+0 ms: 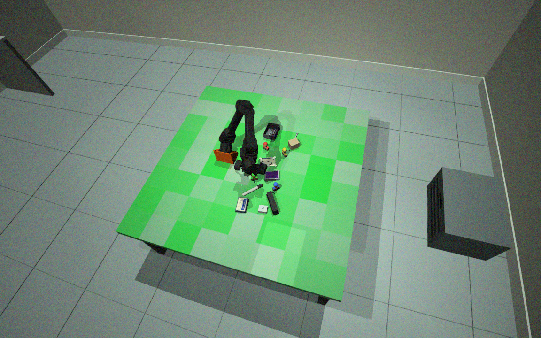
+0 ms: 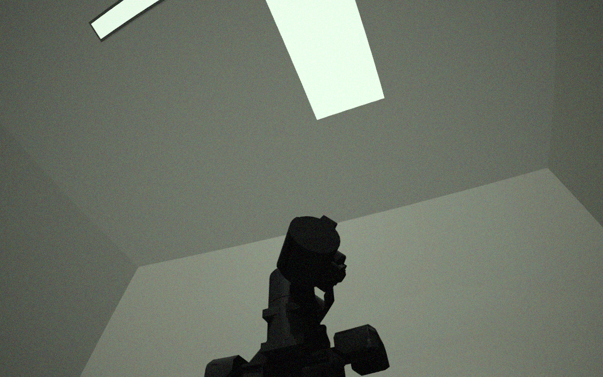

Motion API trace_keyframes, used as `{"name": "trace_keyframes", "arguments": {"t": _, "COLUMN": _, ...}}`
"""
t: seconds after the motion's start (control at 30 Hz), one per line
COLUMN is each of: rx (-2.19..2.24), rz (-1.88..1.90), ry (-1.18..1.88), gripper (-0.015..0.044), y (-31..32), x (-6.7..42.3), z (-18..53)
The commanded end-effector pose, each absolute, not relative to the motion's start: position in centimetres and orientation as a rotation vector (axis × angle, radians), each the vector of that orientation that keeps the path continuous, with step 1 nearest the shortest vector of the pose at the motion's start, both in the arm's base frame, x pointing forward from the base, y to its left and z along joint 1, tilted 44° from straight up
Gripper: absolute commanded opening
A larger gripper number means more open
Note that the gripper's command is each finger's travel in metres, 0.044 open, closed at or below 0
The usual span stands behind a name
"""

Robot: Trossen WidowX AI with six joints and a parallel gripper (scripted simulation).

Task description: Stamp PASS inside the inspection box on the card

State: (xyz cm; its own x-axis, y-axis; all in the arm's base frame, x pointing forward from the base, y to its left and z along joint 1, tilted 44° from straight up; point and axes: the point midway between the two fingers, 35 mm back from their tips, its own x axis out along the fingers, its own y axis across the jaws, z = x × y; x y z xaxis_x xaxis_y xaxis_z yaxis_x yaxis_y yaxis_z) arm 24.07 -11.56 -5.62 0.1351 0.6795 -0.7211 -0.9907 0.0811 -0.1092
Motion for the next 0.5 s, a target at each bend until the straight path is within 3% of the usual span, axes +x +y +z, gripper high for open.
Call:
{"name": "trace_keyframes", "arguments": {"t": 0.0, "rx": -0.676, "rz": 1.353, "ry": 0.572, "gripper": 0.0000, "y": -11.1, "x": 24.1, "z": -6.0}}
{"name": "trace_keyframes", "arguments": {"t": 0.47, "rx": -0.675, "rz": 1.353, "ry": 0.570, "gripper": 0.0000, "y": -9.4, "x": 24.0, "z": -7.6}}
